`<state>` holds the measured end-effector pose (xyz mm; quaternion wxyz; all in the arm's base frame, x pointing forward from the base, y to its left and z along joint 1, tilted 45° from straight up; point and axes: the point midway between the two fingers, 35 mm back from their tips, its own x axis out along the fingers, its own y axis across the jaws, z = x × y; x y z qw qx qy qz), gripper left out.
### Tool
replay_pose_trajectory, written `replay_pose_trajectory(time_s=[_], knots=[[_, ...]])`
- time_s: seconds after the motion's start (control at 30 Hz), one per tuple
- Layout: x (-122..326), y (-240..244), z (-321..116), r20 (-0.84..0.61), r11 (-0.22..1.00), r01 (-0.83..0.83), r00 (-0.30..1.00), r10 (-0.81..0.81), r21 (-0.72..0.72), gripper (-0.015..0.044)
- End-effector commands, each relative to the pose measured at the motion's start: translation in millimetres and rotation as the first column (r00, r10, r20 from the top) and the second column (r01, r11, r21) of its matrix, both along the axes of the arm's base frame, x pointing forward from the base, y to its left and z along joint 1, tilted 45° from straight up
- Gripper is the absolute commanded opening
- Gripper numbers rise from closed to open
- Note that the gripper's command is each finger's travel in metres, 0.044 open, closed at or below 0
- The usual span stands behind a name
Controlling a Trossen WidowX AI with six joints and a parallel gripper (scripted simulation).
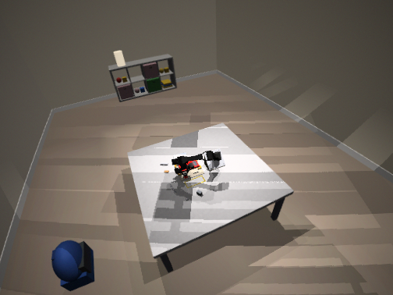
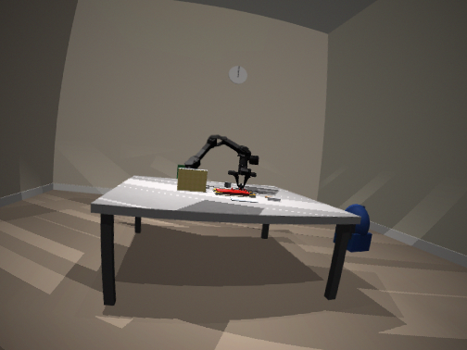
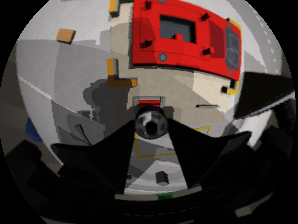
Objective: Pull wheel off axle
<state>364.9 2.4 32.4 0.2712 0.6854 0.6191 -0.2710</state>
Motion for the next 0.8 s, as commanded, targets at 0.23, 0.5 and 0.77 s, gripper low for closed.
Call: replay_pose_trajectory(time_s=[0.23,0.5,0.77], knots=[[1.9,-5.1,4.8,0.010,1.000,0.001,1.000,-0.001,-0.004,0.0000],[1.7,-7.0,6.6,0.009,1.000,0.001,1.000,-0.001,-0.003,0.0000],[1.4,-8.8,8.4,0.008,1.000,0.001,1.000,-0.001,-0.003,0.0000]])
